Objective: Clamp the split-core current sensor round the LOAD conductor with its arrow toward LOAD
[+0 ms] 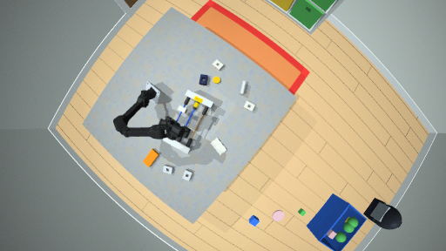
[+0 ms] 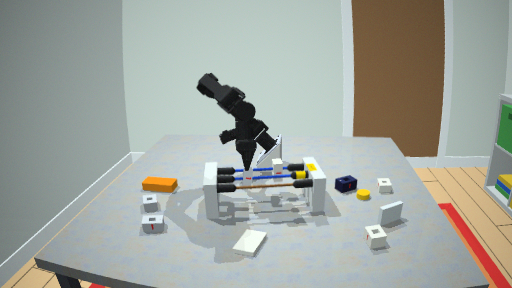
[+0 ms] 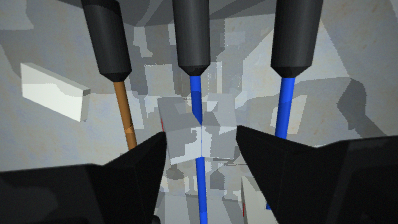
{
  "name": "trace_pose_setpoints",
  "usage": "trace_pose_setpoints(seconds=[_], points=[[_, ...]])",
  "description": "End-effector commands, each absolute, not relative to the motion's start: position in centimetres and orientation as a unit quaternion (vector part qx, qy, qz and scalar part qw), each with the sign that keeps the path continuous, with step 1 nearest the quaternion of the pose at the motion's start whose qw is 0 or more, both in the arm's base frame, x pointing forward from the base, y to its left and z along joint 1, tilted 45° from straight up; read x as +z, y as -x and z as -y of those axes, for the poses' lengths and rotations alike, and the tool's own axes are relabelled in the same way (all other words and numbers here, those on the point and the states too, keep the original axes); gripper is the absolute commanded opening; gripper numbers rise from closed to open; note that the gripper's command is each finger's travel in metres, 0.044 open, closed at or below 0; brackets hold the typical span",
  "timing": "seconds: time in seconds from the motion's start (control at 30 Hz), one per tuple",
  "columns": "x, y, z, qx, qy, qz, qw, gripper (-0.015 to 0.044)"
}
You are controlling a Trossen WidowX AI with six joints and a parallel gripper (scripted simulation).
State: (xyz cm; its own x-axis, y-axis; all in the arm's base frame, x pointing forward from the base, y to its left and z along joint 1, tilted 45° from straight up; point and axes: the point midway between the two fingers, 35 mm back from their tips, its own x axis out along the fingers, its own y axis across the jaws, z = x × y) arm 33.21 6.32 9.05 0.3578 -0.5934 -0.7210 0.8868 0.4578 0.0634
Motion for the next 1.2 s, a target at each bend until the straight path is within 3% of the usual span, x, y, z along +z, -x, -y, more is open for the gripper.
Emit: trace_pose_setpoints(seconds=[0.0,1.17], points=[[9.11,-33.23,-6.43,-0.467,-0.230,-0.320,0.792,0.0000],[9.06,-33.43,-6.48,-0.478,-0.226,-0.324,0.785,0.0000]])
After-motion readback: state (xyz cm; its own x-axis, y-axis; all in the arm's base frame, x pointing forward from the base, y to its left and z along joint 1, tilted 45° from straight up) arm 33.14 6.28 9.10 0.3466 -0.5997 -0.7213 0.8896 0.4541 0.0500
